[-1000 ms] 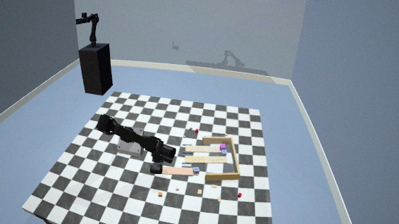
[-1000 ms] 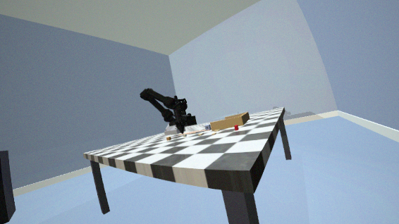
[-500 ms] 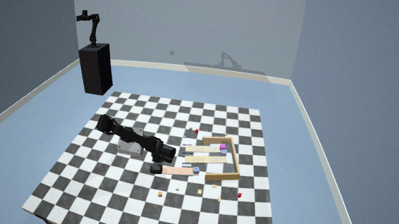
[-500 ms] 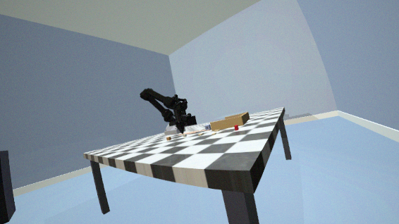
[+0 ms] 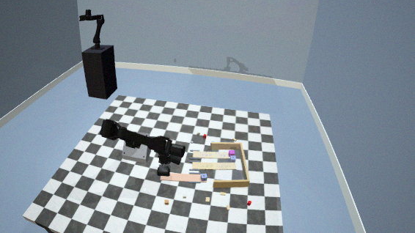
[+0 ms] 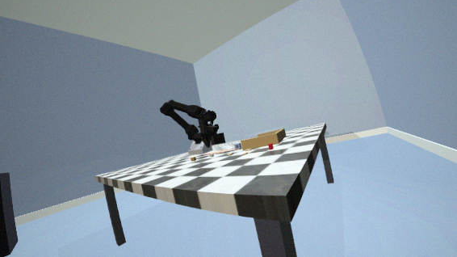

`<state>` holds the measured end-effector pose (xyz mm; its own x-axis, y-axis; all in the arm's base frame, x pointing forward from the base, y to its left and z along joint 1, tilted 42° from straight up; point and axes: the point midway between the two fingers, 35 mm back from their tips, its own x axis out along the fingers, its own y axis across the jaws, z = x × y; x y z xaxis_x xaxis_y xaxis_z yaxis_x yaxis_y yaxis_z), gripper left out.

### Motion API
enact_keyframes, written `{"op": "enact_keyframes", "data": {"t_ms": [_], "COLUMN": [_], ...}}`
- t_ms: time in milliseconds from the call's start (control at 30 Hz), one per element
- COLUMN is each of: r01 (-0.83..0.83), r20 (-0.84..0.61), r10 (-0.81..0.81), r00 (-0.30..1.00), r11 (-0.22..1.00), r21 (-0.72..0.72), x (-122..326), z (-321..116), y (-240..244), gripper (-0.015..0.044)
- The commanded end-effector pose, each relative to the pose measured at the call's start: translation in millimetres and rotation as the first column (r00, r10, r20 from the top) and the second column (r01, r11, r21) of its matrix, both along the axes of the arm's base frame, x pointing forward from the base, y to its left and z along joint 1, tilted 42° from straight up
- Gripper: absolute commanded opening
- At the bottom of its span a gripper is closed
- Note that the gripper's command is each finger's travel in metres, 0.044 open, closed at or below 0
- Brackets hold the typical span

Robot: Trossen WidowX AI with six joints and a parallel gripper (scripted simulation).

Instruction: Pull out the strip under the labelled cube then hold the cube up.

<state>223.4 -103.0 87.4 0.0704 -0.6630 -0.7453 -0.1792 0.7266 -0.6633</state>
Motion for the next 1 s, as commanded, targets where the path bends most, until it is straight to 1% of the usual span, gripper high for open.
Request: {"op": "enact_keyframes", "data": {"t_ms": [0, 433, 967], "r01": [-0.099, -0.112, -0.112], "r20": [-0.092, -0.101, -0.097], "r10": [0.098, 0.11, 0.11], "r00": [0.991, 0.989, 0.989], "r11": [0.995, 0.994, 0.994], "r21": [-0.009, -0.009, -0.008], "x": [16.2, 62.1, 119.2], "z": [0.8, 2.7, 6.1], "y": [3.4, 14.5, 28.3], "gripper": [0.0105, 0.044, 0.044]}}
